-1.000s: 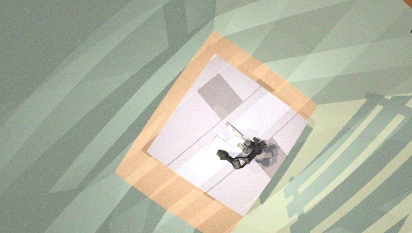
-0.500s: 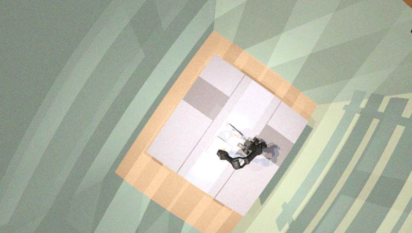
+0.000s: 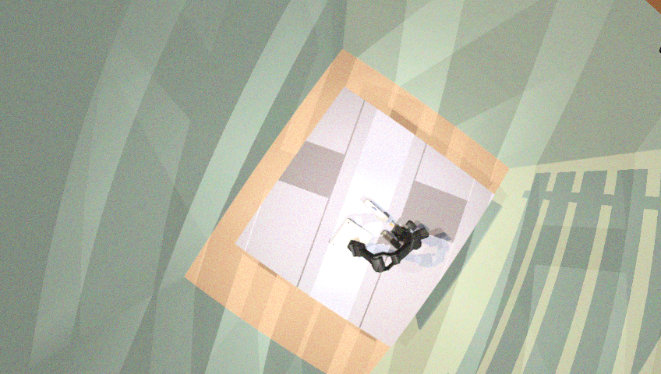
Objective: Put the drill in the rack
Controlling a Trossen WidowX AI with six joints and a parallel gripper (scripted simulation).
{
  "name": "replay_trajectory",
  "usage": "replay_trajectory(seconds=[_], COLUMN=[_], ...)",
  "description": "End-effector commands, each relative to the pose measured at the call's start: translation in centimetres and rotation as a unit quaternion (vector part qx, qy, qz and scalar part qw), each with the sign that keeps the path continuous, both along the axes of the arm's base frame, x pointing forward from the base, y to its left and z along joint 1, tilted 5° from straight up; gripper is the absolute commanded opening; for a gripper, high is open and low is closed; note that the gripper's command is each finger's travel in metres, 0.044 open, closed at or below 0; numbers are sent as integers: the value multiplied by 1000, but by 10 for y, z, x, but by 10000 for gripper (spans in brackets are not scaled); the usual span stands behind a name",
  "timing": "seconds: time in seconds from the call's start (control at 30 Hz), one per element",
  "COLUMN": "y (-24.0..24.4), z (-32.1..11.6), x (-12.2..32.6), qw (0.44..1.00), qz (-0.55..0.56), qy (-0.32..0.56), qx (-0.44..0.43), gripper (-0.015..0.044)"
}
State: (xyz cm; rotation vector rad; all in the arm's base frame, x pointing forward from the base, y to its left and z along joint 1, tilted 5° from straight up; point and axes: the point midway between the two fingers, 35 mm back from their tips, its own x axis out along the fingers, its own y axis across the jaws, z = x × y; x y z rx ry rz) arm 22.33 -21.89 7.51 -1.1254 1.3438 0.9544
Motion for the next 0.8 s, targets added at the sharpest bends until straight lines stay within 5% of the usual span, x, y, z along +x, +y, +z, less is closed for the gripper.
replay_trajectory(seconds=[0.0, 0.77], y=[1, 2], z=[3, 15], x=[0, 0], qw=[1000, 1000], qz=[3, 3], qy=[-1, -1], qx=[2, 2], gripper=[0, 0])
